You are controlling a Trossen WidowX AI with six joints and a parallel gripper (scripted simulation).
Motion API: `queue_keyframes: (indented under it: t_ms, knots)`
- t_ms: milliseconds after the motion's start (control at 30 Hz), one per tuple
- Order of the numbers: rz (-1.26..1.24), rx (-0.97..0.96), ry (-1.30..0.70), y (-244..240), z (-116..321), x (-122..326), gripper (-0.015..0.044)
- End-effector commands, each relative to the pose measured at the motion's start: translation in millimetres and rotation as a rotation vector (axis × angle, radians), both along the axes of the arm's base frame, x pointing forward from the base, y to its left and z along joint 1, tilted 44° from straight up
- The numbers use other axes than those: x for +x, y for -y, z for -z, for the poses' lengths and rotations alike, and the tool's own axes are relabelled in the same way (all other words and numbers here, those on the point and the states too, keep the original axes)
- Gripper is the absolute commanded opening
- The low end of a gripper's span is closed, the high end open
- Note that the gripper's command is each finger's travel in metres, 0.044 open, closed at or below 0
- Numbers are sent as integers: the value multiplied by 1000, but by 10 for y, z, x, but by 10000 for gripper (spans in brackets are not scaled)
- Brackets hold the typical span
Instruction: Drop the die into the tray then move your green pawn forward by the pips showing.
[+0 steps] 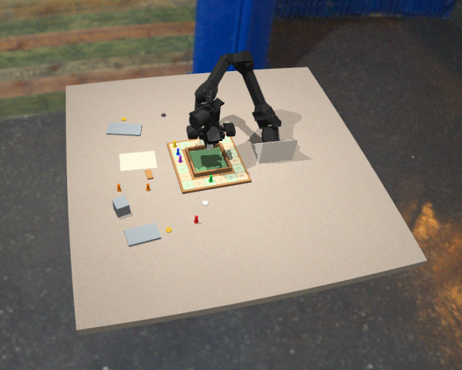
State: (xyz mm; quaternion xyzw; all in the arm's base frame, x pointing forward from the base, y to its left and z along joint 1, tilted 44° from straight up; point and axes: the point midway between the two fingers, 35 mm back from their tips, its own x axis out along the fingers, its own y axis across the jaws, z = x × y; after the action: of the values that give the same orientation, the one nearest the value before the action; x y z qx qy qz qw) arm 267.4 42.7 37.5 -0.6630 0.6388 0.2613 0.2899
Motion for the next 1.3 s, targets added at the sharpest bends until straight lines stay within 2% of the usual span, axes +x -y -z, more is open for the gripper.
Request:
queue_keyframes:
  t_ms: [0, 167, 600, 1000, 1133, 1267]
  knots:
    - [-43, 3, -36, -40, 43, 31, 0]
    - [-29, 47, -55, -21, 62, 12, 0]
    - [21, 462, -136, 41, 164, -75, 0]
    - [-60, 832, -73, 43, 157, -57, 0]
    - [-68, 850, -66, 40, 131, -47, 0]
    - [-69, 851, -65, 4, -192, 31, 0]
